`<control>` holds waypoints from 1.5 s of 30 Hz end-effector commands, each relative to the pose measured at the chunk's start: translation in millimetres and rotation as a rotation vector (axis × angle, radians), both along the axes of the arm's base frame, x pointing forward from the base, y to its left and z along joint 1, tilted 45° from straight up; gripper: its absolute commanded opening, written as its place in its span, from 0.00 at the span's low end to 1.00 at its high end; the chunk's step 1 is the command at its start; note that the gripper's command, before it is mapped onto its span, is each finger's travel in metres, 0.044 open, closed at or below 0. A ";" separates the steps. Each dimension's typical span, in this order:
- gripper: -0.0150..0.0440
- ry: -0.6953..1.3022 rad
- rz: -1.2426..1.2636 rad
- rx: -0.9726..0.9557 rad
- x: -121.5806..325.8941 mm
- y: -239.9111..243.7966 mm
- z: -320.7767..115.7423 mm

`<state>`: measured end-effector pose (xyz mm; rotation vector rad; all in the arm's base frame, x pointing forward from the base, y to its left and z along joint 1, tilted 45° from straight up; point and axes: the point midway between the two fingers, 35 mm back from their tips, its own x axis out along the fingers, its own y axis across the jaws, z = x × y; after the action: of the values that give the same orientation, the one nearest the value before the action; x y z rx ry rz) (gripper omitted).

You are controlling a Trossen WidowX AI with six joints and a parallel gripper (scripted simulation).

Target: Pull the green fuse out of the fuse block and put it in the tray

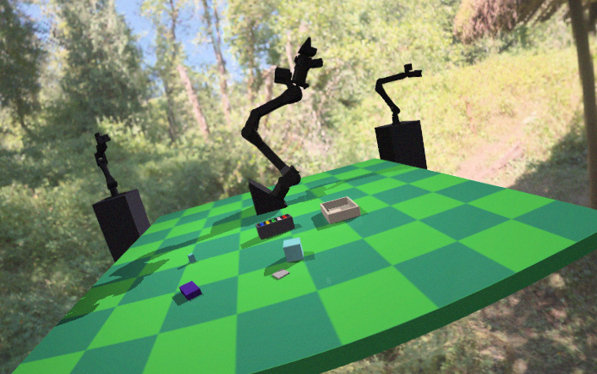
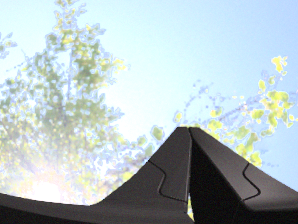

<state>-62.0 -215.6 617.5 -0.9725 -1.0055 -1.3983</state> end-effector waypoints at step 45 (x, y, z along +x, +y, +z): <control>0.37 1.167 0.276 -0.923 337.4 364.8 -112.1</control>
<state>257.0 152.2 521.3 -1.9022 -0.8273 0.0135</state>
